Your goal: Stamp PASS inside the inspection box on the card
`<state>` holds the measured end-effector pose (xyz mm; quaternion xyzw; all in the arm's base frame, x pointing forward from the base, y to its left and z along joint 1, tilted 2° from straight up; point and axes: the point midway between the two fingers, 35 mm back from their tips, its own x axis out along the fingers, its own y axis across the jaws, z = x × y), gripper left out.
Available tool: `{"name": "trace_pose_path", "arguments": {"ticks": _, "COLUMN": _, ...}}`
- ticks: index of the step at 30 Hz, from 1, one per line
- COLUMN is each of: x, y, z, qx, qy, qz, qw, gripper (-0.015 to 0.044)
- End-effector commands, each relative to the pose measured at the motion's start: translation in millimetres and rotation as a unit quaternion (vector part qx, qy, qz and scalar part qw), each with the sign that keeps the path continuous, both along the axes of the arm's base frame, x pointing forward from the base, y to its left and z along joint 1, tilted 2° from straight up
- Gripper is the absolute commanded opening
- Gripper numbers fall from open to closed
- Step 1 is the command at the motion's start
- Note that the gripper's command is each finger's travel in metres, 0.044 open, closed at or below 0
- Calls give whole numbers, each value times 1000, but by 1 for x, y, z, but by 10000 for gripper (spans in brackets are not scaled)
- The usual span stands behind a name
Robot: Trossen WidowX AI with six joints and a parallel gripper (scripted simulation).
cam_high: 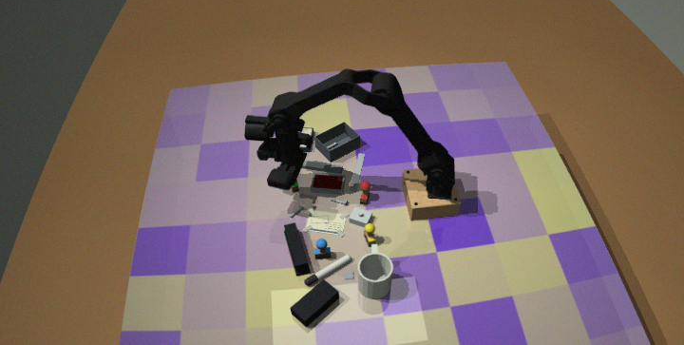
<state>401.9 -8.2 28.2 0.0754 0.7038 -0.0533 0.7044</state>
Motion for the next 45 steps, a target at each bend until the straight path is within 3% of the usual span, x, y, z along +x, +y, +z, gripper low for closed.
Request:
{"name": "trace_pose_path", "arguments": {"ticks": 1, "x": 1, "y": -1, "z": 5, "qx": -2, "qy": -3, "qz": 0, "qw": 1000, "gripper": 0}}
{"name": "trace_pose_path", "arguments": {"ticks": 45, "x": 0, "y": -1, "z": 27, "qx": -3, "qy": -3, "qz": 0, "qw": 1000, "gripper": 0}}
